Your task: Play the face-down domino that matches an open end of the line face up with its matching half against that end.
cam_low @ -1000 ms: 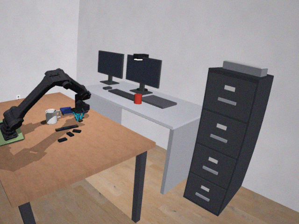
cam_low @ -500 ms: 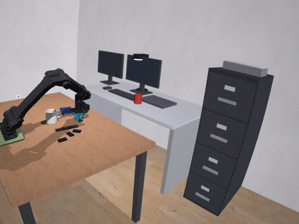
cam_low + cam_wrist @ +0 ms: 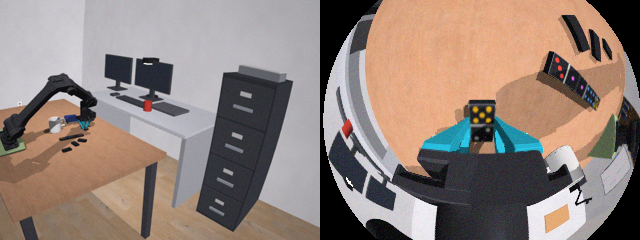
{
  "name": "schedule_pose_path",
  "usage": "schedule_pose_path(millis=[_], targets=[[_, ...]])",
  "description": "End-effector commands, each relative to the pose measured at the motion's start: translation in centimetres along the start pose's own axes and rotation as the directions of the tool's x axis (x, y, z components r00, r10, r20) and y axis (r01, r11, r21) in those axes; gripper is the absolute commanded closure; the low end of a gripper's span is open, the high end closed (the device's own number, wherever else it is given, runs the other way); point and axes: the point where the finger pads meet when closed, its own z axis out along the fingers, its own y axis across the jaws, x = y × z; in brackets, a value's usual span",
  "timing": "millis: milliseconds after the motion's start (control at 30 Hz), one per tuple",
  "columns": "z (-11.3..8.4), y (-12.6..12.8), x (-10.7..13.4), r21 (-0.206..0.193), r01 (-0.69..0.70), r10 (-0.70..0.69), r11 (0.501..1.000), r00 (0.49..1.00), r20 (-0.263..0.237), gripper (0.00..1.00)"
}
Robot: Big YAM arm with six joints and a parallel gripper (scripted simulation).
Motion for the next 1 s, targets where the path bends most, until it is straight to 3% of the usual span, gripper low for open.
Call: schedule_pose_path(millis=[0, 200, 233, 533, 767, 800, 967], targets=[[-2.1, 0.9, 1.3, -0.041, 0.009, -0.009, 0.999, 1.000, 0.004, 0.78], [-2.1, 0.9, 1.3, -0.041, 0.009, -0.009, 0.999, 1.000, 0.004, 0.78], [-1.1, 0.3, 0.1, -0.014, -0.001, 0.001, 1.000, 1.000, 0.000, 0.78], [-6.1, 0.8, 1.3, -0.046, 0.007, -0.007, 0.999, 1.000, 0.003, 0.78], [-6.1, 0.8, 1.3, -0.046, 0.007, -0.007, 0.999, 1.000, 0.003, 0.78], [-3.1, -1.1, 1.5, 0.013, 0.037, -0.037, 0.999, 0.999, 0.007, 0.78], [-6.5, -0.1, 1.4, -0.032, 0.005, -0.005, 0.999, 1.000, 0.001, 0.78]])
